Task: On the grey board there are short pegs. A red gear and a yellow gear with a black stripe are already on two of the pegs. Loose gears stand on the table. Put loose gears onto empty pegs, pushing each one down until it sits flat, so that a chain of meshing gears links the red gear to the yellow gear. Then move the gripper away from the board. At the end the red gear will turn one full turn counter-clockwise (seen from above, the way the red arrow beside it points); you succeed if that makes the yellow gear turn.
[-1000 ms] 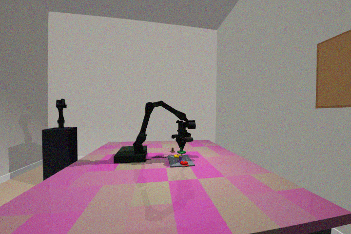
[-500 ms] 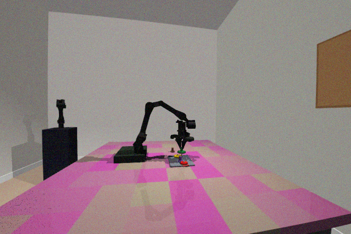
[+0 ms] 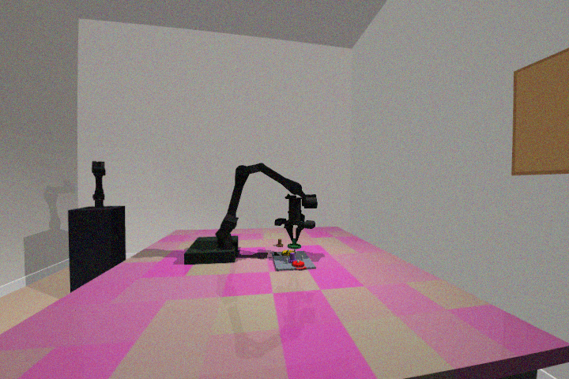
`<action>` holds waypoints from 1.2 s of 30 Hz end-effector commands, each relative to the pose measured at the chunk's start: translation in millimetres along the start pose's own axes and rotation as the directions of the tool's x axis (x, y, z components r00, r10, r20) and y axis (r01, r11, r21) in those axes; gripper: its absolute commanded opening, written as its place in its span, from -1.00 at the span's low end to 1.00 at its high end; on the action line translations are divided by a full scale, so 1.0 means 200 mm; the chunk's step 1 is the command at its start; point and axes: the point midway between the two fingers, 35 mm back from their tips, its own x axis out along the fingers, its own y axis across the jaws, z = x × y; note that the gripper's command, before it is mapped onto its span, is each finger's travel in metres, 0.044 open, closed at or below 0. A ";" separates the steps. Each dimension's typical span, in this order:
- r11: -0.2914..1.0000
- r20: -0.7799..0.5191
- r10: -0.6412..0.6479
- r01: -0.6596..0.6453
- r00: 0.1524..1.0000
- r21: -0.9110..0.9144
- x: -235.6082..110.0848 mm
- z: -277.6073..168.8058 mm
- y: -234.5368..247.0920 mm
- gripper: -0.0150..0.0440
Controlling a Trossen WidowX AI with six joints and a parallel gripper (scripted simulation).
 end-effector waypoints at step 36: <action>0.992 -0.005 0.001 -0.002 1.000 -0.126 0.17 -0.01 0.00 -0.49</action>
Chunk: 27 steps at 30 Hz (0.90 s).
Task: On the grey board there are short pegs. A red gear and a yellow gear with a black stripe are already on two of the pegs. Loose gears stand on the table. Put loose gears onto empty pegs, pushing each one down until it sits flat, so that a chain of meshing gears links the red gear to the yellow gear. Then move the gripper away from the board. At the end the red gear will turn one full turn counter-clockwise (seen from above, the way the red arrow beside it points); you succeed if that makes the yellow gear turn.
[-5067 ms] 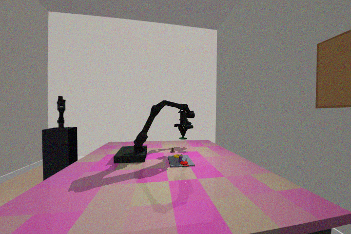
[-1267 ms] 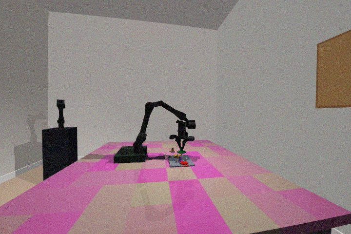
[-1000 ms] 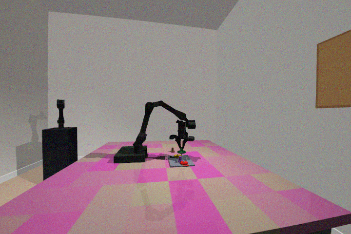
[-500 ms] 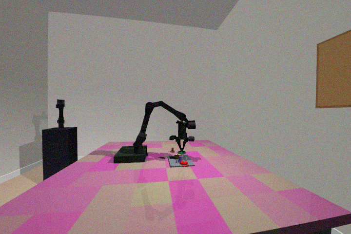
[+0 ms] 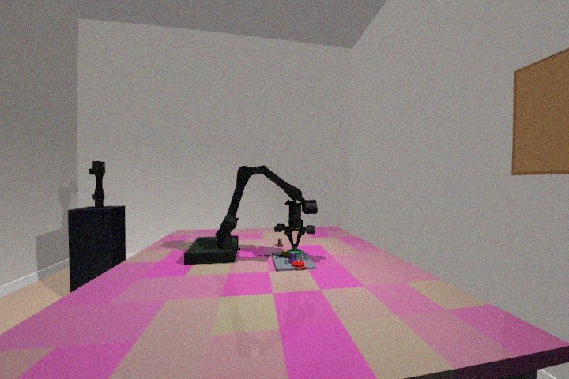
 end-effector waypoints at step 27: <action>0.995 -0.007 0.009 -0.008 1.000 0.102 0.10 0.00 0.01 -0.49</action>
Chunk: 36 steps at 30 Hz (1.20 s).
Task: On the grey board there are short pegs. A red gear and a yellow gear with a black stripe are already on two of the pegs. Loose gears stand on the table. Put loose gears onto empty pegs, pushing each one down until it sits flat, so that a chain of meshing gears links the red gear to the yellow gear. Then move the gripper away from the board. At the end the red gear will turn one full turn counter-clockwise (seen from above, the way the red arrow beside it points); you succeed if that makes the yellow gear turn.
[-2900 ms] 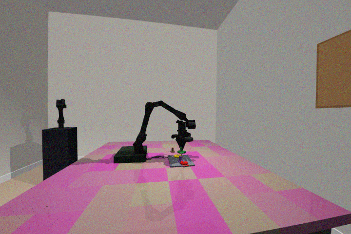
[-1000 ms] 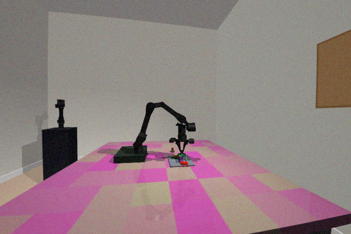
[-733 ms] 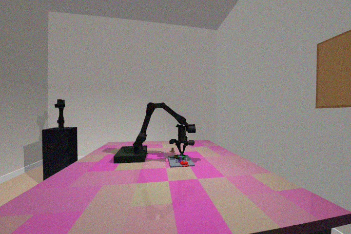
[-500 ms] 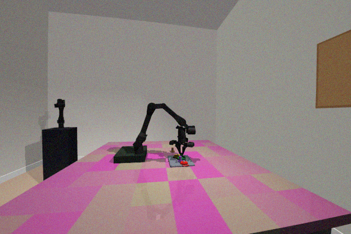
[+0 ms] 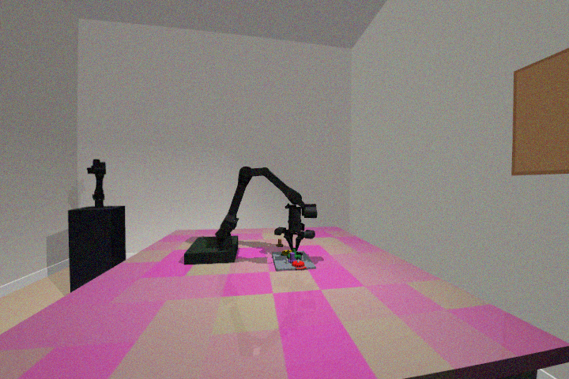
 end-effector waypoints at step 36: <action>0.998 -0.001 0.001 -0.001 1.000 -0.056 -0.02 0.00 0.00 -0.02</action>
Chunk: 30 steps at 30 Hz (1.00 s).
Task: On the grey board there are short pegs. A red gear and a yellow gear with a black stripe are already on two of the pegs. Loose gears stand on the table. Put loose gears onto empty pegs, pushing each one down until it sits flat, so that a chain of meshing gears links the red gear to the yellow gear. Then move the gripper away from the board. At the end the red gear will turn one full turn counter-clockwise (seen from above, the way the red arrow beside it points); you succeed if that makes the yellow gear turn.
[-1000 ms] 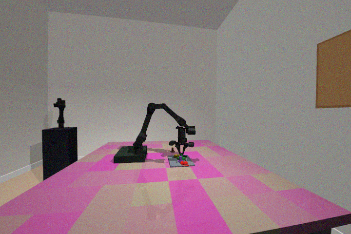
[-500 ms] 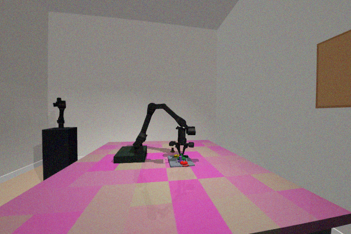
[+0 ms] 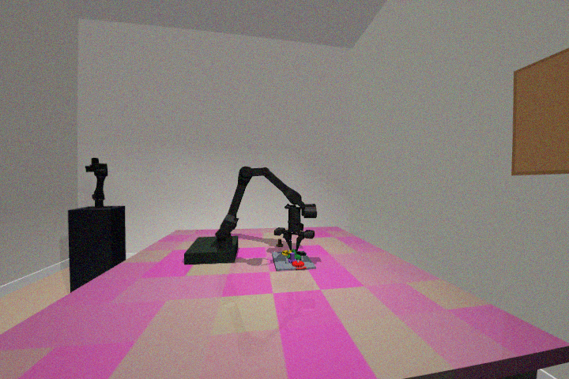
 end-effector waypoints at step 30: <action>1.000 0.002 -0.003 0.003 1.000 0.002 -0.45 -0.01 0.02 1.00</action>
